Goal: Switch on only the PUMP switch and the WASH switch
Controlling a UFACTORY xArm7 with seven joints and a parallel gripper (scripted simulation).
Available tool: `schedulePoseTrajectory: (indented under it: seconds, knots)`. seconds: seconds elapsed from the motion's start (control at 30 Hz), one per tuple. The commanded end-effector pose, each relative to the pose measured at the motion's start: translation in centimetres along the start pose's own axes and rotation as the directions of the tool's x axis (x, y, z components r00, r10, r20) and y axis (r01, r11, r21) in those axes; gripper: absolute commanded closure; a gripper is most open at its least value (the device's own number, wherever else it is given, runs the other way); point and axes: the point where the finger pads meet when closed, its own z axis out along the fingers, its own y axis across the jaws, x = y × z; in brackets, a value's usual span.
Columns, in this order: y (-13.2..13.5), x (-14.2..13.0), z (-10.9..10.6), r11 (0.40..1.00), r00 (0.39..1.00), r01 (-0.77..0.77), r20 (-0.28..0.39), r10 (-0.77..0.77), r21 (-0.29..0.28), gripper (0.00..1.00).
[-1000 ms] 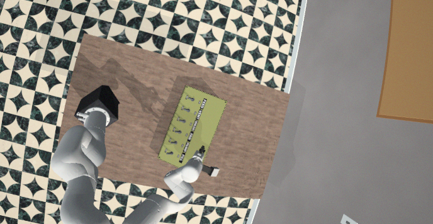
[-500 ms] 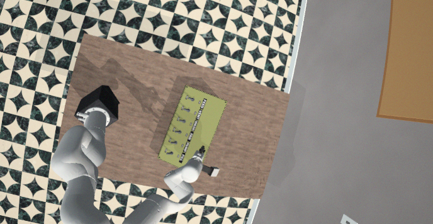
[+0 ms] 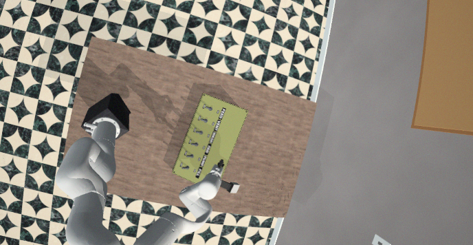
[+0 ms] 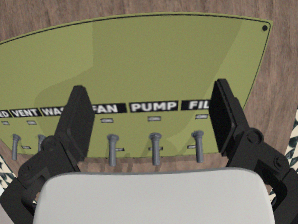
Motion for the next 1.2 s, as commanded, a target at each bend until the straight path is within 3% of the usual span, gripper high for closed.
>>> schedulePoseTrajectory:
  seconds: [0.0, 0.33, 1.17]
  knots:
    - [-0.1, 0.2, -0.1, 1.000, 1.000, 0.000, -0.003, 0.000, 0.001, 0.00]
    - [0.6, 0.2, -0.1, 1.000, 1.000, 0.000, -0.003, 0.000, 0.001, 0.00]
    - [7.0, 0.2, -0.1, 1.000, 1.000, 0.000, -0.003, 0.000, 0.001, 0.00]
